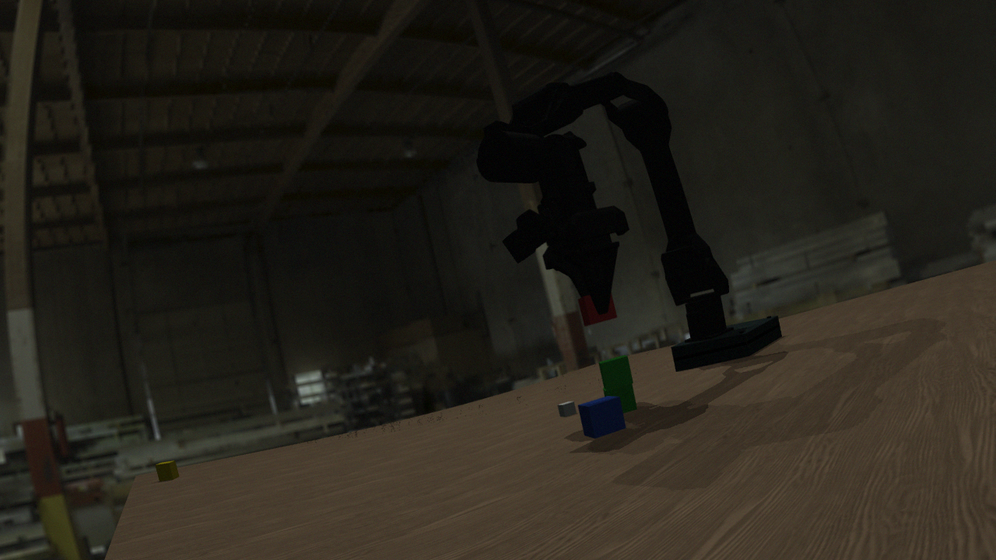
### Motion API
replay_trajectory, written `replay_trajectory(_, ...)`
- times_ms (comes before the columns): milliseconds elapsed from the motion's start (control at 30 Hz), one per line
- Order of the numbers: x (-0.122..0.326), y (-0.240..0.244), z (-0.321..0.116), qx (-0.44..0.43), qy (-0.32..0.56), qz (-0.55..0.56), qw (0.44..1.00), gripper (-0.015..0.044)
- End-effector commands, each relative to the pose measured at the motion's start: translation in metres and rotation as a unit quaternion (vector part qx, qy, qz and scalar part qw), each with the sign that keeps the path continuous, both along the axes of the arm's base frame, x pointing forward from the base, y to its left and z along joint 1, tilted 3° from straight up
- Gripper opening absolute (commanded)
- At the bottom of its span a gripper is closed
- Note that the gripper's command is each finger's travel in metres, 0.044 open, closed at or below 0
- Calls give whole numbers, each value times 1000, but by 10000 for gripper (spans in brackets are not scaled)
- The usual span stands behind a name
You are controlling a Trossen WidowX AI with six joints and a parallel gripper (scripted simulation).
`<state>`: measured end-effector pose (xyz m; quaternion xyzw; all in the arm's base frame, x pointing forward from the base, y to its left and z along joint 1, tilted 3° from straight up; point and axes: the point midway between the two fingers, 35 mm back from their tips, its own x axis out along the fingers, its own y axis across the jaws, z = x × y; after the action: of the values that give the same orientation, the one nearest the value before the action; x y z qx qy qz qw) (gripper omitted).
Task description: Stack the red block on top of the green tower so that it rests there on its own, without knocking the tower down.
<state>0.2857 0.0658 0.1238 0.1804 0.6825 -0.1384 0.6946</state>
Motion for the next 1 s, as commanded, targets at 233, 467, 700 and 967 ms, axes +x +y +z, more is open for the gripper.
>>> replay_trajectory(233,-1,2,-24,0,-2,-1,1000,0)
replay_trajectory(467,-1,3,-44,0,-2,-1,1000,0)
replay_trajectory(700,-1,3,-44,0,-2,-1,1000,0)
replay_trajectory(967,-1,3,-45,0,-2,-1,1000,0)
